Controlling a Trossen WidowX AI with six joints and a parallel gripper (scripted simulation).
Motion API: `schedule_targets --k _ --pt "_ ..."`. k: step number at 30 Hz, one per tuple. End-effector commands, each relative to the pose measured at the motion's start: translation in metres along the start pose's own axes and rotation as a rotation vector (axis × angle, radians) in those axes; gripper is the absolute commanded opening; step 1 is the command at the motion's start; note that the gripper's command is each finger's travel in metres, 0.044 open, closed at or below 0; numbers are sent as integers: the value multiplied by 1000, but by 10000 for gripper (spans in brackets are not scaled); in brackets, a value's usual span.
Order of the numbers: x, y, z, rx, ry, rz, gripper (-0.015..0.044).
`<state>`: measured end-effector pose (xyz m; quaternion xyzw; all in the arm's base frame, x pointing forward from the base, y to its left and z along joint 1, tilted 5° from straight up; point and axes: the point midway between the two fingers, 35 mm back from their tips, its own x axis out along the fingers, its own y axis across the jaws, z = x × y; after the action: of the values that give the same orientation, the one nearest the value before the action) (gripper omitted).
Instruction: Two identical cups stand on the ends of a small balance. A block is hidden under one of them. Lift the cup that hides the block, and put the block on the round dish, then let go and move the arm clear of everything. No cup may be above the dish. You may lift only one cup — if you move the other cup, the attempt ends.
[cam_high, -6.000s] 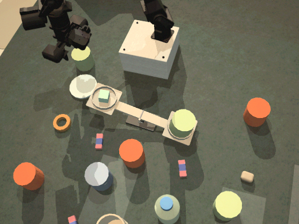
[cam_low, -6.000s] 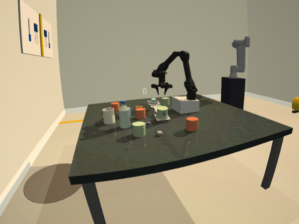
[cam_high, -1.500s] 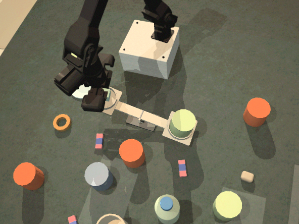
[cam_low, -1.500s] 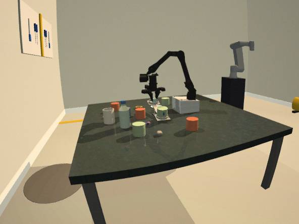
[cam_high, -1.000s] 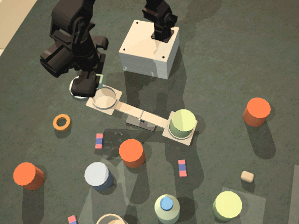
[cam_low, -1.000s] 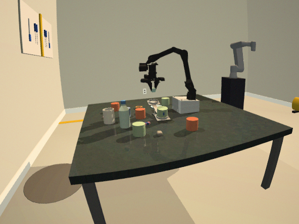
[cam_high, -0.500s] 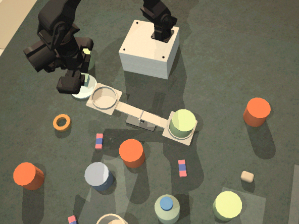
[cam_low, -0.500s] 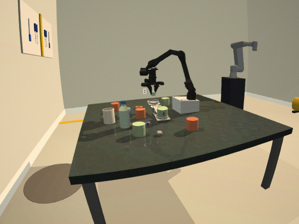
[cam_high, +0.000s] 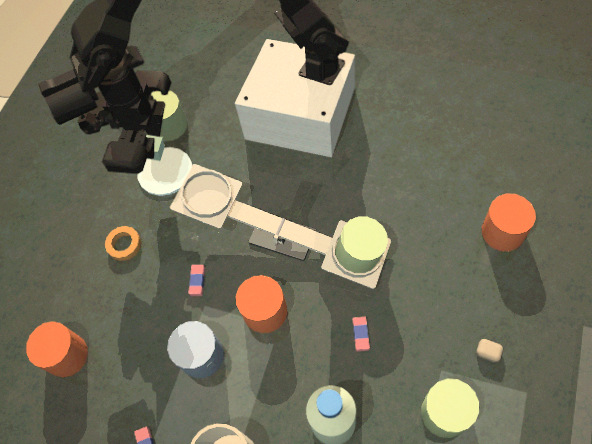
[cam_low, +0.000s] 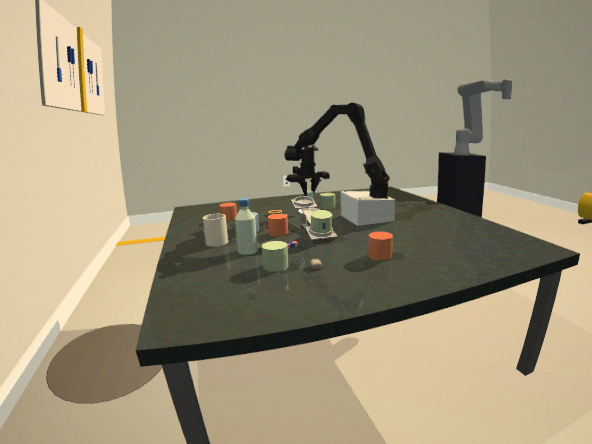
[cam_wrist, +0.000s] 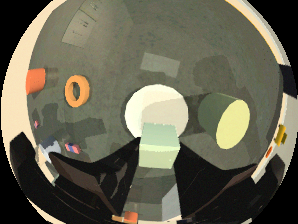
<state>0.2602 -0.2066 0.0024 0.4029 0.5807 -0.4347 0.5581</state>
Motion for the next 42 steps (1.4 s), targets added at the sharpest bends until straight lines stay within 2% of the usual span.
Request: schedule_targets --k 1,7,26,42 --pt "10 0 0 -10 -2 -2 0" --pt "40 -1 0 -10 -2 -2 0" --pt "62 -1 0 -10 -2 -2 0" --pt "56 1 1 -7 -7 5 420"
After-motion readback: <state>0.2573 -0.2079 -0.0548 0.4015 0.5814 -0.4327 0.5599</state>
